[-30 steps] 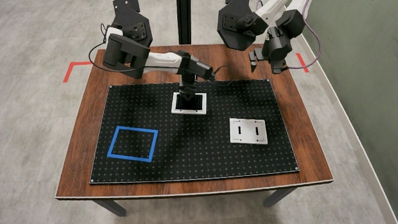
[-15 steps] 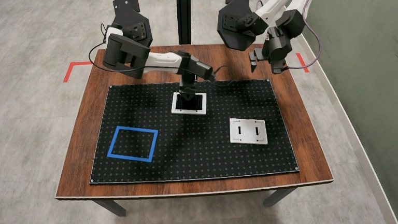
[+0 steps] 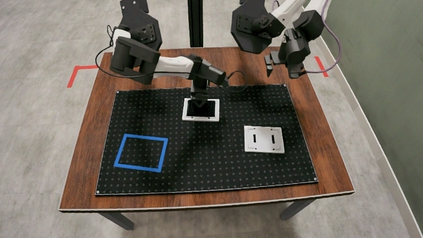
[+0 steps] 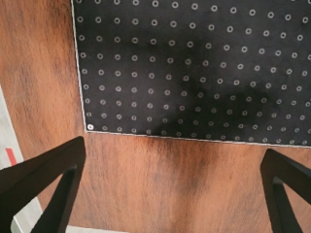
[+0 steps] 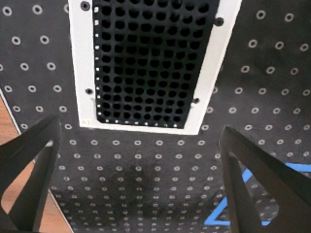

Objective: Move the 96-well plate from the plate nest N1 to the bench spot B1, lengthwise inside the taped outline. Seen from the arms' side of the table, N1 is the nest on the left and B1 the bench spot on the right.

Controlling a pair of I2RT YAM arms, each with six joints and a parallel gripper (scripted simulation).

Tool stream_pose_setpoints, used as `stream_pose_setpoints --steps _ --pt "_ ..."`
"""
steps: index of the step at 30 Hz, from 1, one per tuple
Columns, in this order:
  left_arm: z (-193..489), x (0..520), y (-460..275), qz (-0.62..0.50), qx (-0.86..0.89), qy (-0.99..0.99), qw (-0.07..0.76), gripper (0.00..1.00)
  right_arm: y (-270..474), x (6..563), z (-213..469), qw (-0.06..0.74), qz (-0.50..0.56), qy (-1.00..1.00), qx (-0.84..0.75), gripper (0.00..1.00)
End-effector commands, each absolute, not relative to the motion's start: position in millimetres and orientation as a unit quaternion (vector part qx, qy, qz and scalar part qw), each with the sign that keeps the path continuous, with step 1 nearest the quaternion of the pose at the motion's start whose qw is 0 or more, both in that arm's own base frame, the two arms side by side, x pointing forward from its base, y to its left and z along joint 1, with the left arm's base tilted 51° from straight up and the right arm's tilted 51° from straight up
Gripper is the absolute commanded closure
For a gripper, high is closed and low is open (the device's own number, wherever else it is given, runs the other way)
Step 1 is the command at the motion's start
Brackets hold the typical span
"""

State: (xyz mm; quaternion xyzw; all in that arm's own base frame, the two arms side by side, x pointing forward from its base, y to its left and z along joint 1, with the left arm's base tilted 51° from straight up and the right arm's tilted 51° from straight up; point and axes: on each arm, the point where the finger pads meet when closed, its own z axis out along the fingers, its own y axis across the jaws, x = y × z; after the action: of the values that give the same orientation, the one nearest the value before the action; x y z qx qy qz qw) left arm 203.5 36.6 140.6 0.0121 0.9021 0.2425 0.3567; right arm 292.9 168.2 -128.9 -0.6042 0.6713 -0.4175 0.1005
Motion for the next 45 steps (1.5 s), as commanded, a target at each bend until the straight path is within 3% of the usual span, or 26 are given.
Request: stream_pose_setpoints --steps 1,31,45 --pt "141.6 203.3 36.6 0.242 0.015 0.903 0.356 0.0 169.0 302.3 -133.9 0.106 -0.413 0.675 -0.602 0.0" --pt "141.6 203.3 36.6 0.242 0.015 0.903 0.356 0.0 176.8 330.5 -151.8 0.129 -0.409 0.663 -0.614 0.0" --pt "141.6 203.3 36.6 0.242 0.015 0.903 0.356 0.0 143.9 348.5 -175.9 0.105 -0.413 0.675 -0.603 0.0"
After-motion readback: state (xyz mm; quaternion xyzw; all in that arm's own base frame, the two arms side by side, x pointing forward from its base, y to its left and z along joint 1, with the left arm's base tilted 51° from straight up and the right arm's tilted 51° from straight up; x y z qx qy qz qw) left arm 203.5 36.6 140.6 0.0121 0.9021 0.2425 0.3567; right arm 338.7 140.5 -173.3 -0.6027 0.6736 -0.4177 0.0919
